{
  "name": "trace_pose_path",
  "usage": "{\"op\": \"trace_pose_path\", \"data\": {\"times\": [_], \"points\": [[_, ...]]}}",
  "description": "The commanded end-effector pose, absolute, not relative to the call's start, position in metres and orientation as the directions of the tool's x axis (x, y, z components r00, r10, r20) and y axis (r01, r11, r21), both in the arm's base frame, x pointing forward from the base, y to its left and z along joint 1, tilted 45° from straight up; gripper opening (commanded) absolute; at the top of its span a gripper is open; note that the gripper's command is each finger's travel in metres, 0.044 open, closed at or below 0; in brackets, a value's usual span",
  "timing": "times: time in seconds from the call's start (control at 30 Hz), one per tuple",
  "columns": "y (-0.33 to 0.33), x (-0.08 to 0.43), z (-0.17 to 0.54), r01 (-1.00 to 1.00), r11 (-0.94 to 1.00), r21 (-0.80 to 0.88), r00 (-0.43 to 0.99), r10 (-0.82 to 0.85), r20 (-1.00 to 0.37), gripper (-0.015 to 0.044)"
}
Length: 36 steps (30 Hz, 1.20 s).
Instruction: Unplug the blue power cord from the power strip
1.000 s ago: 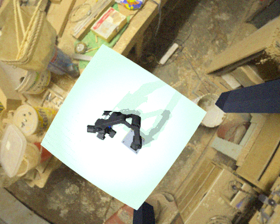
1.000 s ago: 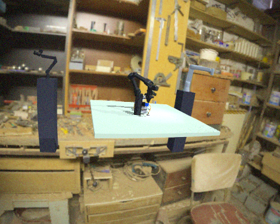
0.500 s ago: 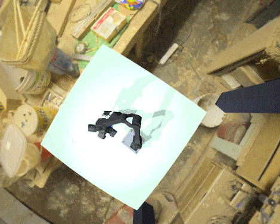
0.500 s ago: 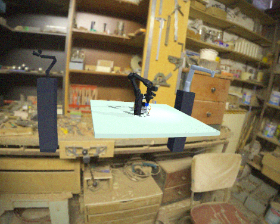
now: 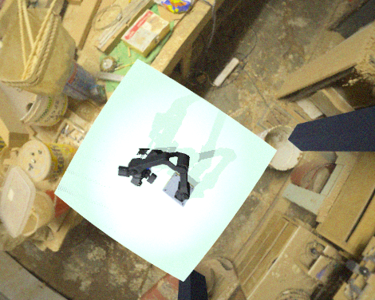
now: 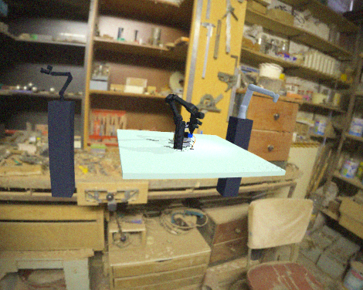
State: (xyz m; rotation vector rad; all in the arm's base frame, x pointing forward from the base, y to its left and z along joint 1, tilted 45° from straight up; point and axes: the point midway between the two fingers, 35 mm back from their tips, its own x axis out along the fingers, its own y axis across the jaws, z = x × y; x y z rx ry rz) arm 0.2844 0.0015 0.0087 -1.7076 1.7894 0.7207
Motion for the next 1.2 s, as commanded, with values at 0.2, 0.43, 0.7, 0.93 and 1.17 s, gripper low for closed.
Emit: {"op": "trace_pose_path", "data": {"times": [0.2,0.43,0.7,0.93,1.17], "points": [[0.003,0.285,0.007,-0.999,0.045,0.004,-0.034,-0.699,-0.714,0.0000],[0.012,0.286,0.000,-0.999,0.044,0.005,-0.034,-0.698,-0.715,0.0000],[0.021,0.287,-0.009,-0.999,0.043,0.006,-0.034,-0.697,-0.716,0.0000],[0.023,0.286,-0.012,-0.999,0.041,0.010,-0.036,-0.701,-0.713,0.0053],[0.021,0.285,-0.011,-0.999,0.040,0.011,-0.036,-0.702,-0.711,0.0236]]}}
